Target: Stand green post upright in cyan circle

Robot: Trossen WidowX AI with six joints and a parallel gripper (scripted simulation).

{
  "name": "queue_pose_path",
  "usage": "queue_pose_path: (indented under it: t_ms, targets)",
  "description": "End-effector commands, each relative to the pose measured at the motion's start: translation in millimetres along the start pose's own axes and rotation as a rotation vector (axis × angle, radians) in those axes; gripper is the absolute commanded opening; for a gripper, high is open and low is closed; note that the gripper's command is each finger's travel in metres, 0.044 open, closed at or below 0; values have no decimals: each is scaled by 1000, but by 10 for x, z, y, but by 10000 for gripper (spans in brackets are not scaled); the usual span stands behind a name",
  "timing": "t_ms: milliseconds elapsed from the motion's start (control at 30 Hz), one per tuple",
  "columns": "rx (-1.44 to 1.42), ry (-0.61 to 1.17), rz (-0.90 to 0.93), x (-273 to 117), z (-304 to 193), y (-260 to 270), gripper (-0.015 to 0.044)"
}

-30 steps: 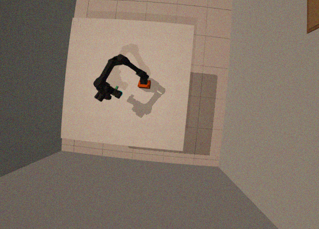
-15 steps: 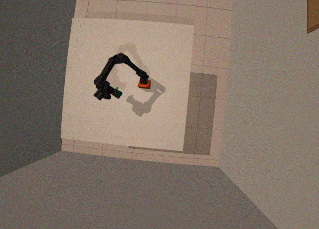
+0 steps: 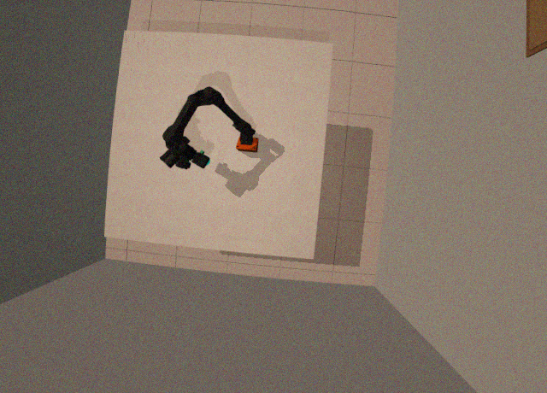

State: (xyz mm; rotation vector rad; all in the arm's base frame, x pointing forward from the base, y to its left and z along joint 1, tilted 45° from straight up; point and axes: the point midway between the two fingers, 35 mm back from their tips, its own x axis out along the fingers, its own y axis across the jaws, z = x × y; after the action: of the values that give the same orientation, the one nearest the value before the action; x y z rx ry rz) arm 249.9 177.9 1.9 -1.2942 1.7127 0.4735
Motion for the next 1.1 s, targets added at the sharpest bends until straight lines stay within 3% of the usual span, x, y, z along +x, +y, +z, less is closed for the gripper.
queue_pose_path:
  t_ms: [0, 1067]
  targets:
    - [-1, -22, 23, 41, -14, 12, 23]
    - [14, -235, 128, 144, -8, 16, 23]
